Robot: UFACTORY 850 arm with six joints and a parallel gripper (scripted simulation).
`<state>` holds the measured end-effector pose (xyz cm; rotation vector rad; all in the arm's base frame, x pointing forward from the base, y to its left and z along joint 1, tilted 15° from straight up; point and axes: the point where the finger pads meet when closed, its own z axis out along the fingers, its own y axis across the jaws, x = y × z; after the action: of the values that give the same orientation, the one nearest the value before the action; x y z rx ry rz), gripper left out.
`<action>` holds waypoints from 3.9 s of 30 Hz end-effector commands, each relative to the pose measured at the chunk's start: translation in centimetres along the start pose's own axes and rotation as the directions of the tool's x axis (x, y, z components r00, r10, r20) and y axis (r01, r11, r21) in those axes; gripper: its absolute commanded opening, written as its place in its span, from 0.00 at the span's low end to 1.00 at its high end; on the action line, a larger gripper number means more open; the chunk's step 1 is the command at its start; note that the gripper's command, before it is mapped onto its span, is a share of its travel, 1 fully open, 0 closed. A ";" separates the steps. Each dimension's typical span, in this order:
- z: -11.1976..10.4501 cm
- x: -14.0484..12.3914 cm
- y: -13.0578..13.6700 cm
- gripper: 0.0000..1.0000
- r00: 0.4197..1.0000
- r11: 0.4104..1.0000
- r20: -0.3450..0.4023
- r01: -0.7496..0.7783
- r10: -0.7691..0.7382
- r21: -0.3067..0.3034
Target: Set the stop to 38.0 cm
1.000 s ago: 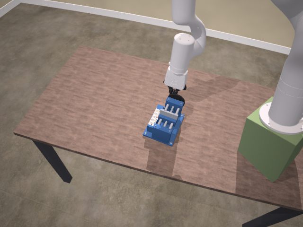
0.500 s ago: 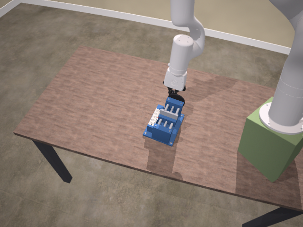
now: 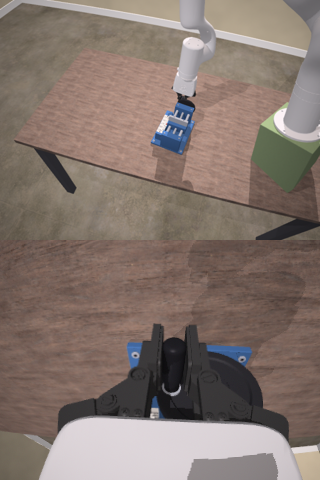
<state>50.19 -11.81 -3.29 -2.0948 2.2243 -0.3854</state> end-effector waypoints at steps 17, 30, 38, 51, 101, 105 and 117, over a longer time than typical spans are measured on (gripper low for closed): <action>0.1 0.0 0.0 0.06 1.000 1.000 0.000 0.000 0.000 0.000; 0.1 0.0 0.0 0.06 1.000 1.000 0.000 0.000 0.000 0.000; 0.1 0.0 0.0 0.06 1.000 1.000 0.000 0.000 0.000 0.000; 0.2 0.0 0.0 0.06 1.000 1.000 0.000 0.000 0.000 0.000; 1.9 0.0 0.5 0.06 1.000 1.000 0.000 0.000 0.000 0.000; 2.1 0.0 0.7 0.06 1.000 1.000 0.000 0.000 0.000 0.000; 2.8 0.0 1.4 0.06 1.000 1.000 0.000 0.000 0.000 0.000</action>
<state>49.63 -12.12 -6.07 -2.0953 2.2251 -0.3848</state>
